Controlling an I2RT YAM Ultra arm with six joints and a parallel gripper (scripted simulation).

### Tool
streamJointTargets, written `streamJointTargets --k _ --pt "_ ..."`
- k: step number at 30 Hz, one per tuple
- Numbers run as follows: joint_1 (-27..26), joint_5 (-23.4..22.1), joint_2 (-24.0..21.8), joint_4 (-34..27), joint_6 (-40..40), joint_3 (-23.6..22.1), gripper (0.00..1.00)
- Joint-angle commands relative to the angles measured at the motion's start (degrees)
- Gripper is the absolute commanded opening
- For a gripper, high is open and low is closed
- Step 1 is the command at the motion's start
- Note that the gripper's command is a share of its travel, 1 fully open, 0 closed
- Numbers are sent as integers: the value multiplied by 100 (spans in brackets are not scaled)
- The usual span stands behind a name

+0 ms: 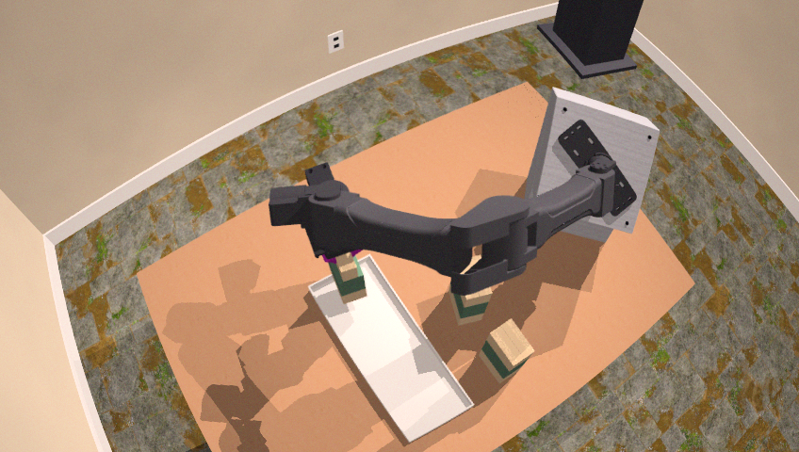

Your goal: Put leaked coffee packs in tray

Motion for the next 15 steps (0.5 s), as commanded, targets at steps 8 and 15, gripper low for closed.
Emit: streamJointTargets --k 8,15 --pt "-15 88 80 185 145 144 26" --pt "64 135 135 533 375 -217 26"
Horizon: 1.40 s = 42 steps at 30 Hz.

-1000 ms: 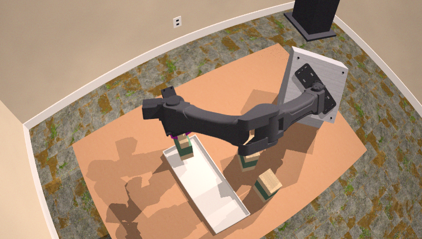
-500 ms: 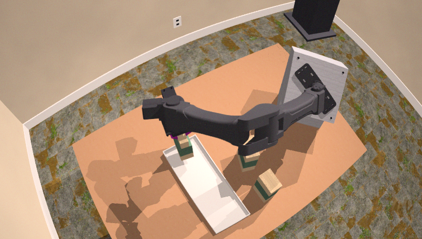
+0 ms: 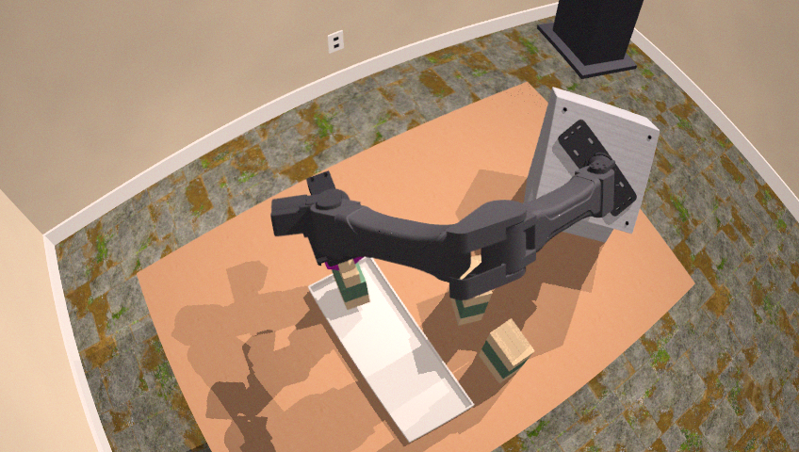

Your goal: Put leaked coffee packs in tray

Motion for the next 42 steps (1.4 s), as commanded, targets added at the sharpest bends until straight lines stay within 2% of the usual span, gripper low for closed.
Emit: streamJointTargets --k 1,5,6,14,42 --pt "-128 114 86 329 202 -155 26" --pt "-30 130 110 439 276 -183 26" --pt "-56 138 -75 499 320 -180 26" --pt "55 179 170 771 495 -276 26" --pt "63 184 77 793 508 -189 26"
